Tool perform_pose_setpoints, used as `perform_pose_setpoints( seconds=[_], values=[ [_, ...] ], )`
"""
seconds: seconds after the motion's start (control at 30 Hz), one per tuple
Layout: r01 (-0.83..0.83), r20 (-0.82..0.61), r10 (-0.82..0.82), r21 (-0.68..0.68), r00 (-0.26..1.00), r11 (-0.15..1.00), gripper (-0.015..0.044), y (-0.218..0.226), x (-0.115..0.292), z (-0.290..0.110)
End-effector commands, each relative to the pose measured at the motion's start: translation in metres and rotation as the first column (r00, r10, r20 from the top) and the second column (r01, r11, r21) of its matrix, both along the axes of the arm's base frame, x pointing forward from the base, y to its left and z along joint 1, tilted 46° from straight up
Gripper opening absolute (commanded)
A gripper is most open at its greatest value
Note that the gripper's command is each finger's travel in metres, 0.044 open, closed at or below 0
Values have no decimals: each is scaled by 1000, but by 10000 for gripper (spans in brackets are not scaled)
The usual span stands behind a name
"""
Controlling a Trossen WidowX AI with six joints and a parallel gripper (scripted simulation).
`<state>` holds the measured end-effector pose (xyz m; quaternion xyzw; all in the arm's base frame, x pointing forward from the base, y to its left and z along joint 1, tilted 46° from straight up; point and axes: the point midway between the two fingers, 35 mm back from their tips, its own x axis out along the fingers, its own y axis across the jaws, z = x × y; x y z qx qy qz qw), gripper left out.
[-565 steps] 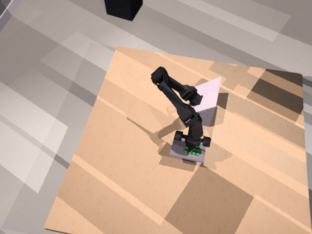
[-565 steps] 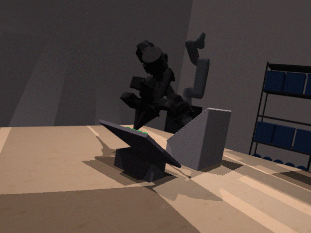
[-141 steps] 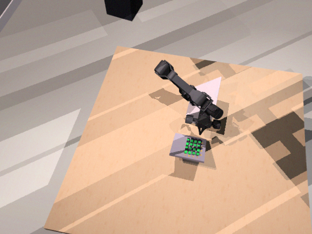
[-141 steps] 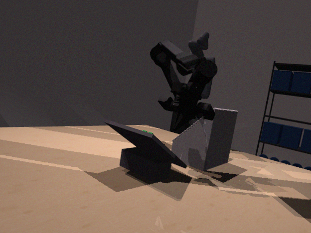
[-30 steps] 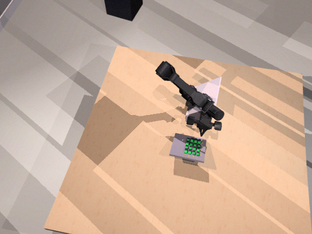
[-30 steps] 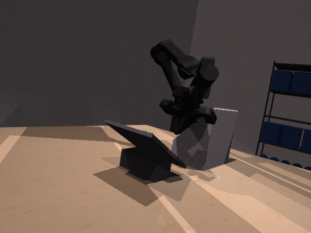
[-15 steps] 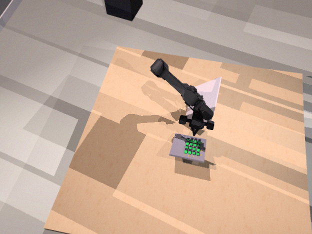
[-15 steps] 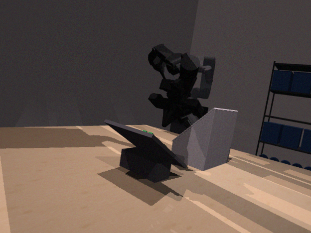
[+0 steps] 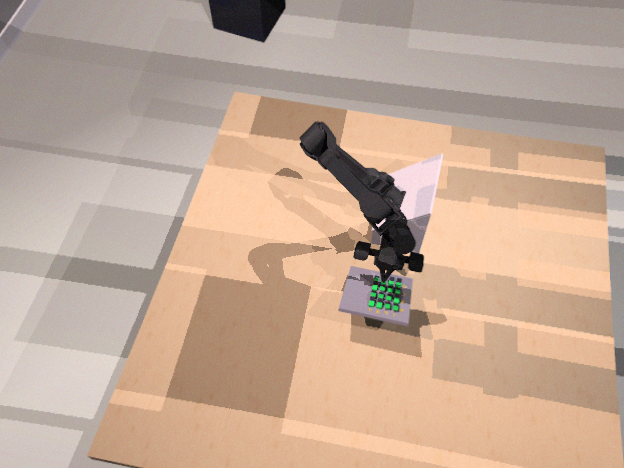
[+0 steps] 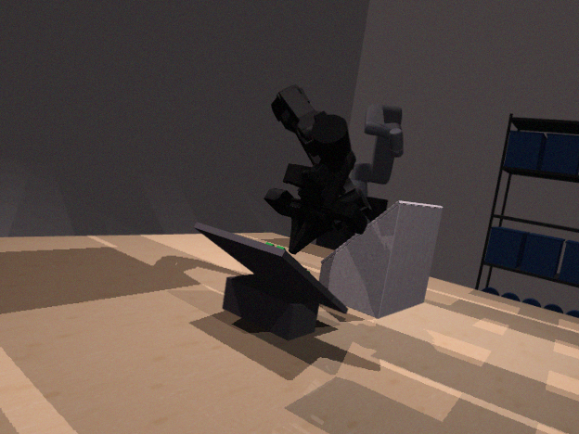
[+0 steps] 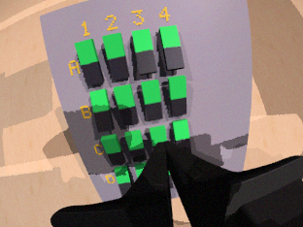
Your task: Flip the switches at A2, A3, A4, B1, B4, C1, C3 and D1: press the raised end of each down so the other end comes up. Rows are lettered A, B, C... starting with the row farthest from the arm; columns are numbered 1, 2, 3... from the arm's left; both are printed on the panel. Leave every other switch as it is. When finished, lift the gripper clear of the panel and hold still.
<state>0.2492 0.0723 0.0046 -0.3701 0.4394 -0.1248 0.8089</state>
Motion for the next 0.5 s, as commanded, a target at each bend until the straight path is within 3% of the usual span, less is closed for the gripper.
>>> perform_pose_setpoints(
  seconds=[0.0, 0.47],
  values=[
    [-3, -10, 3, -5, 1000, 1000, 0, -4, 2, -5],
    [-3, -10, 3, -5, 1000, 1000, 0, -11, 10, -13]
  ],
)
